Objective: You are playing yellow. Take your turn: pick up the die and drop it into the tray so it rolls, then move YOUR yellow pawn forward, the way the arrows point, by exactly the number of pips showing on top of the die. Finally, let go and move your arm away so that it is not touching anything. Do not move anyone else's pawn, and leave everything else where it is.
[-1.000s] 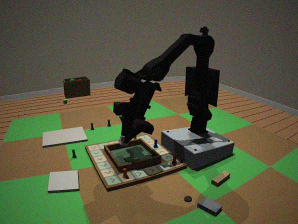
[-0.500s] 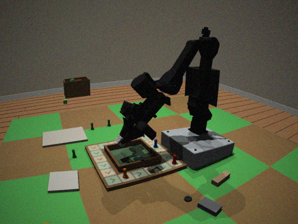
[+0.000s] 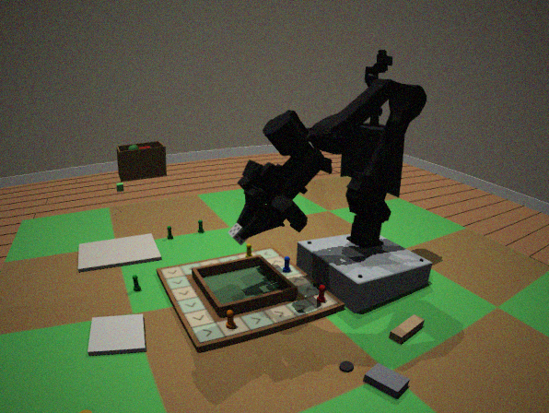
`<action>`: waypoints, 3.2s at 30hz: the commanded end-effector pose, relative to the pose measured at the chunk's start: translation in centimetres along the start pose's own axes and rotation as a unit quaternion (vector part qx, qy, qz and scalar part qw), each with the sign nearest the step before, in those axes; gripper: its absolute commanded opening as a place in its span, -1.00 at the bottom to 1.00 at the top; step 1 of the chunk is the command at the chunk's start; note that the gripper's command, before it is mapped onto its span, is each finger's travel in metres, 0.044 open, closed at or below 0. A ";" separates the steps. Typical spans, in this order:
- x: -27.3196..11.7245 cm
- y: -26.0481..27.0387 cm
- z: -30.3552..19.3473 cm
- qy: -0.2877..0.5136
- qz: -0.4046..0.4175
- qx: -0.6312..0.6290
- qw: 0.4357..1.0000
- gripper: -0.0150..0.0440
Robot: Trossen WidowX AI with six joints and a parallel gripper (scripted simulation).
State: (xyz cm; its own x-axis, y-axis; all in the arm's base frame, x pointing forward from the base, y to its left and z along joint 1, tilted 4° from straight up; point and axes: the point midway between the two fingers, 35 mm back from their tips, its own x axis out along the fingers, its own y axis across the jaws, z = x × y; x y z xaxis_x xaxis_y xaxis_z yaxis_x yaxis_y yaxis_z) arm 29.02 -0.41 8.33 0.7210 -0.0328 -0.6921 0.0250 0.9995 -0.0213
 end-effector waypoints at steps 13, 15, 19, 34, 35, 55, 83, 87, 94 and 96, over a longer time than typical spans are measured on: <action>-0.2 0.0 -0.2 0.003 0.000 0.000 1.000 -0.49; -0.2 0.0 -0.2 0.003 0.000 0.000 1.000 -0.40; -0.2 0.0 -0.2 0.003 0.000 0.000 1.000 -0.05; -2.6 0.0 2.8 0.017 0.000 -0.002 1.000 1.00; -2.3 0.0 2.7 0.039 0.000 -0.002 0.999 1.00; 1.4 -0.1 0.7 0.366 -0.003 -0.006 0.931 1.00; -0.1 -11.8 -6.9 0.405 0.082 -0.196 0.889 0.19; 0.1 -11.8 -7.1 0.405 0.082 -0.196 0.889 0.19; 0.8 -11.8 -7.9 0.405 0.081 -0.196 0.889 0.19; 1.0 -11.8 -8.1 0.405 0.081 -0.196 0.889 0.19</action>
State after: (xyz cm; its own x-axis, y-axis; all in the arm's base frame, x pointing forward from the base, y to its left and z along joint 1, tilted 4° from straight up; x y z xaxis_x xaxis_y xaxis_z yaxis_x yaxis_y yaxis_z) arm 24.11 -12.26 2.73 -0.0366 -0.0340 -0.9987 -0.3884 0.9213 -0.0172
